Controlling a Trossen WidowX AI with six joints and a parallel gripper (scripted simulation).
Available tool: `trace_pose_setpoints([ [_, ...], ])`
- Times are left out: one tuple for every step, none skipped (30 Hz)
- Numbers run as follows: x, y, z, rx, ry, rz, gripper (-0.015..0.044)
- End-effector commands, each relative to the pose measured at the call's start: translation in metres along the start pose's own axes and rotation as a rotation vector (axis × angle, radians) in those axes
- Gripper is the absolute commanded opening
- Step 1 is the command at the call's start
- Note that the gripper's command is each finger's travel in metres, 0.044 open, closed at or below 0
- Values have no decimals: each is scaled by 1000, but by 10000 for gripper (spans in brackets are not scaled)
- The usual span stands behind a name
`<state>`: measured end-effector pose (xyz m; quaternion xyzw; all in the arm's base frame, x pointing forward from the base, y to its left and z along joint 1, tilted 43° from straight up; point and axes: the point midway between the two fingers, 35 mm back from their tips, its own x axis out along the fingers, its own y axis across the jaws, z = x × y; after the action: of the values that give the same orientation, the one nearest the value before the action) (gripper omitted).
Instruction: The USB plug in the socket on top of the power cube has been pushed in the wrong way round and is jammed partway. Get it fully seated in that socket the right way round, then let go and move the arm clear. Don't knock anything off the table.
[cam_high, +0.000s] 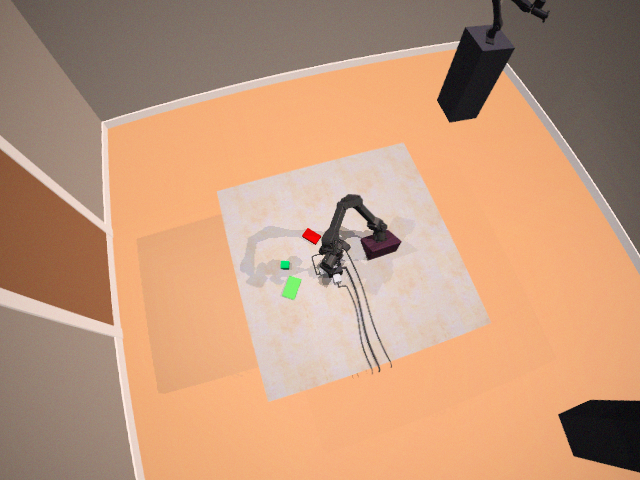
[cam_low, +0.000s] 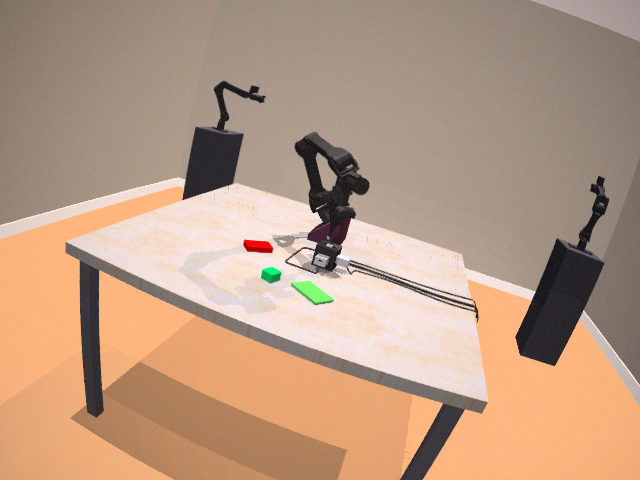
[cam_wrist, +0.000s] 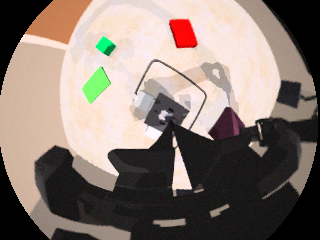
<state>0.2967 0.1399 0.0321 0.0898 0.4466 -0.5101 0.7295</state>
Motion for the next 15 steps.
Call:
trace_pose_setpoints([
  [1,-1,0,97,0,-3,0],
  [1,-1,0,123,0,-3,0],
  [1,-1,0,149,0,-3,0],
  [1,-1,0,176,0,-3,0],
  [1,-1,0,202,0,-3,0],
  [1,-1,0,228,0,-3,0],
  [1,-1,0,254,0,-3,0],
  [1,-1,0,280,-1,-3,0],
  [1,-1,0,307,-1,-3,0],
  [1,-1,0,333,-1,-3,0],
  [1,-1,0,359,-1,-3,0],
  [1,-1,0,385,-1,-3,0],
  [1,-1,0,411,-1,-3,0],
  [1,-1,0,437,-1,-3,0],
  [1,-1,0,464,-1,-3,0],
])
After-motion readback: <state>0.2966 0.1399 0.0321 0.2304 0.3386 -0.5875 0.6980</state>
